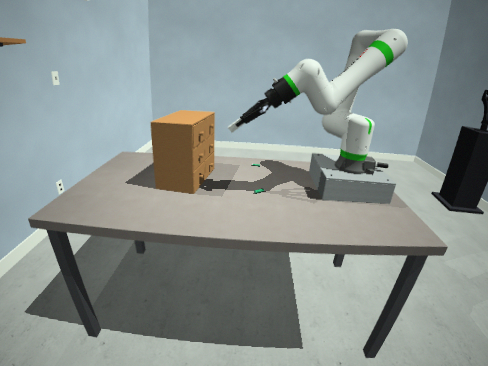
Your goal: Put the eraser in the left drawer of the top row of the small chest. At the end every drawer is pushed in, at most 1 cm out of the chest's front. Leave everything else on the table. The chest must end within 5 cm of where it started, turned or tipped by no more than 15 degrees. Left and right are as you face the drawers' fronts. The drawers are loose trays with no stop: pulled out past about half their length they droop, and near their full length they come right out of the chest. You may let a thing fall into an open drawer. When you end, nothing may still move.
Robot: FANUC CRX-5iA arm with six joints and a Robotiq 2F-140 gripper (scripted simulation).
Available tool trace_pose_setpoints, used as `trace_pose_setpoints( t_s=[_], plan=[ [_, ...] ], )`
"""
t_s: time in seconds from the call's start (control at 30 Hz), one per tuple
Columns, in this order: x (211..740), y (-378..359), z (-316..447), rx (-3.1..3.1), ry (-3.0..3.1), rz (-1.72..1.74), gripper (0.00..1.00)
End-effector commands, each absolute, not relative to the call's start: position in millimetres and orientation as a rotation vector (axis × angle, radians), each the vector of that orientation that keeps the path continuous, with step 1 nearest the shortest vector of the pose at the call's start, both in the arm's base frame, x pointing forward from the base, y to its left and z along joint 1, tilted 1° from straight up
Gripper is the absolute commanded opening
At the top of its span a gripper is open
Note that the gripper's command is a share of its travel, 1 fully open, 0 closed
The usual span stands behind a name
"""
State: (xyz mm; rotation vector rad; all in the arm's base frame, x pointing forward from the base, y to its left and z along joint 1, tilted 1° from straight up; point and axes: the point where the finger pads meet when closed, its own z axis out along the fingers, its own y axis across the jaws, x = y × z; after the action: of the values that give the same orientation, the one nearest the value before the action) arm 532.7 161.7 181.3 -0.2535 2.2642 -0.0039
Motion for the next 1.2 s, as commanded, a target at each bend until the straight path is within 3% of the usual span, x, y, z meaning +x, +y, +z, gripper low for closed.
trace_pose_setpoints(
  t_s=[0.0,1.17],
  plan=[
    [530,160,184,-0.375,2.268,0.005,0.00],
    [480,163,235,-1.592,1.672,-0.154,0.00]
  ],
)
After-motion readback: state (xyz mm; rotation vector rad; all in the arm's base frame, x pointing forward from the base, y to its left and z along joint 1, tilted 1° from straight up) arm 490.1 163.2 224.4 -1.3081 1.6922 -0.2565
